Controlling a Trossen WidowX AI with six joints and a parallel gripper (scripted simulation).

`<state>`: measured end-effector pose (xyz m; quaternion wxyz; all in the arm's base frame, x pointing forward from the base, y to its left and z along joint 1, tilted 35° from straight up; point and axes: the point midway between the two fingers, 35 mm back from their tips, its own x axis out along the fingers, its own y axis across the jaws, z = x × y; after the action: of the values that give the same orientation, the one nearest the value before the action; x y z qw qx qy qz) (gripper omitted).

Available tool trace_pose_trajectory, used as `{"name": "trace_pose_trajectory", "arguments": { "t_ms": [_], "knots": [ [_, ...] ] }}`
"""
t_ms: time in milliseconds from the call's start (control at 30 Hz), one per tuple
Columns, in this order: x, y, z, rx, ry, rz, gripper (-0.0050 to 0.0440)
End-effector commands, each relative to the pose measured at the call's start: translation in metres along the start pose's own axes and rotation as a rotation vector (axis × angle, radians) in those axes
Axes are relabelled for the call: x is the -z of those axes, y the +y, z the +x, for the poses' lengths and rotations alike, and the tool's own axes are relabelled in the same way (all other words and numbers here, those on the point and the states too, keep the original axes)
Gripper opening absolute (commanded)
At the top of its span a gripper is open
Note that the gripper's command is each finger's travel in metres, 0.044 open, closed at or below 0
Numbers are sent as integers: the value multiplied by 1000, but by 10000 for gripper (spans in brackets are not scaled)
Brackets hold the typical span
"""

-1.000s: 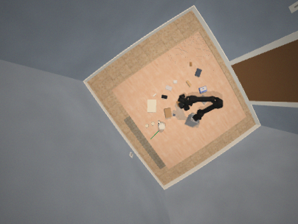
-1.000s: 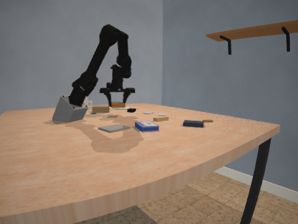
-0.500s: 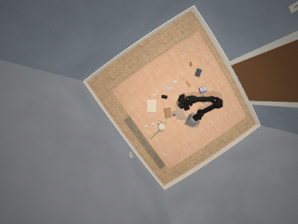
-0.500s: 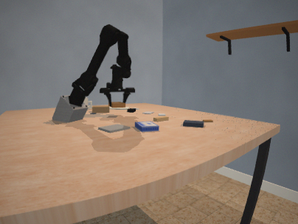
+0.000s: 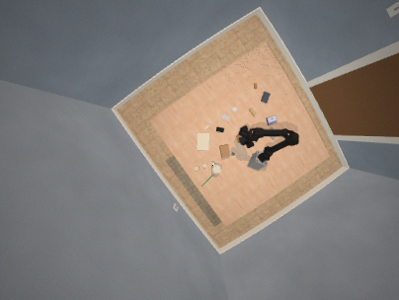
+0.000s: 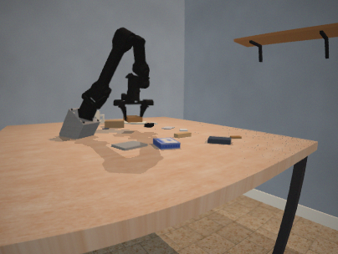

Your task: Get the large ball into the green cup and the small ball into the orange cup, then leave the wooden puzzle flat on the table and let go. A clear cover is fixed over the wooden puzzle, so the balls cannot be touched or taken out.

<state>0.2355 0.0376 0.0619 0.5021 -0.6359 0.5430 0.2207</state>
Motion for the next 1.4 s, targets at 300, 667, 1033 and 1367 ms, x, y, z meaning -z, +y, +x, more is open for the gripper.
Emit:
{"name": "trace_pose_trajectory", "arguments": {
  "t_ms": [300,667,1033,1367],
  "knots": [
    [0,1,0,1,-6,-1,0],
    [-1,1,-1,-7,21,-1,0],
    [-1,1,0,8,18,-1,0],
    [0,1,0,-6,-2,-1,0]
  ]
}}
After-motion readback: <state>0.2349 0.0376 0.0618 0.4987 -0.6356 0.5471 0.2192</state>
